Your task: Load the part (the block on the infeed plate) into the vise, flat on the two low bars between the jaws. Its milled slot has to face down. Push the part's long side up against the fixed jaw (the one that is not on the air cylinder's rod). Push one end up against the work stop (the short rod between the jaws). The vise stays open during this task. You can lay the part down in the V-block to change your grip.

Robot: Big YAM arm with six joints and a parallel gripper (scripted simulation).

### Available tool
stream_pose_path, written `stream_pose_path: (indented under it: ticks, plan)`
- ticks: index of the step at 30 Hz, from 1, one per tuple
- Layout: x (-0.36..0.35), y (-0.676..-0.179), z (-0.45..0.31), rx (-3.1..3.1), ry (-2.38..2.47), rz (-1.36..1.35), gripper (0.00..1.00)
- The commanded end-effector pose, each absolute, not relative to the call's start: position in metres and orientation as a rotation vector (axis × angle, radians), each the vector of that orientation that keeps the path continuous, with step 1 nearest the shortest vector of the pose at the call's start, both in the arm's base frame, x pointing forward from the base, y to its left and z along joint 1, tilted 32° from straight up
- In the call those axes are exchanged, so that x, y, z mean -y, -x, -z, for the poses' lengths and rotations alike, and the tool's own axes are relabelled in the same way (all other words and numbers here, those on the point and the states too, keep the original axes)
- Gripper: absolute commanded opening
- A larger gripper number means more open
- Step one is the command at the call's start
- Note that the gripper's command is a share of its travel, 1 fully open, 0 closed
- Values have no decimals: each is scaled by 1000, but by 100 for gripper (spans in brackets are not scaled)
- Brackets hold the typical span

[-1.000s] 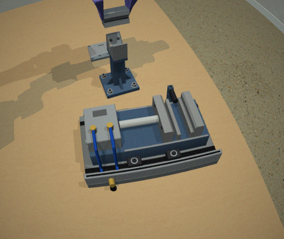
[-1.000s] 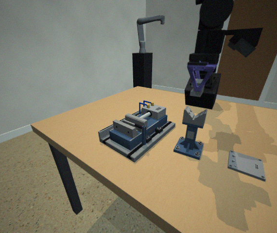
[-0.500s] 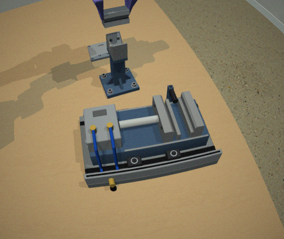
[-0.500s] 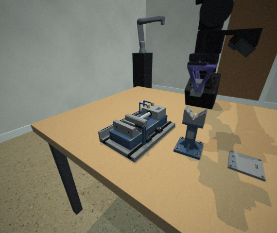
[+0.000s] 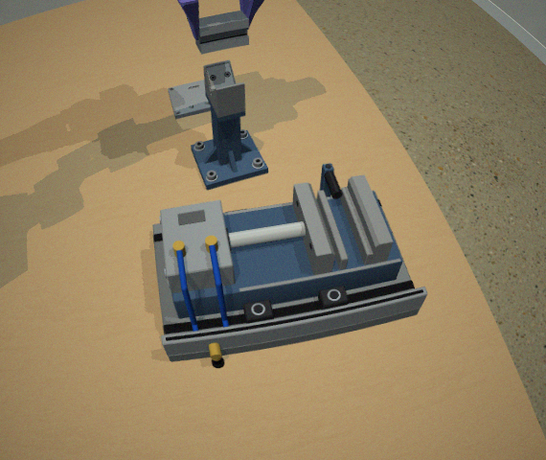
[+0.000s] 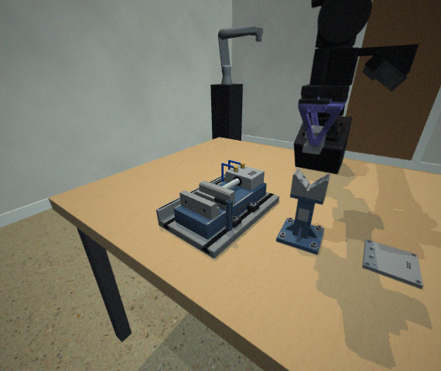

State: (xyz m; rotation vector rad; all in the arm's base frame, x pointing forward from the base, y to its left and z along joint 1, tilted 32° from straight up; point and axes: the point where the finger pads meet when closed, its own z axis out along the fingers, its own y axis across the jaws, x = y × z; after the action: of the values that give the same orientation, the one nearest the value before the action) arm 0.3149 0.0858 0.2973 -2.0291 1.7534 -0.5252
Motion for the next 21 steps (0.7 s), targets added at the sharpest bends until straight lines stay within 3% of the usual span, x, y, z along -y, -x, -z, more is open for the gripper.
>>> stream_pose_path:
  ticks: [1, 21]
  plan:
    - [-83, -321, -313, -1735, 1990, 553, 0]
    - [-81, -317, -308, -1708, 1995, 503, 0]
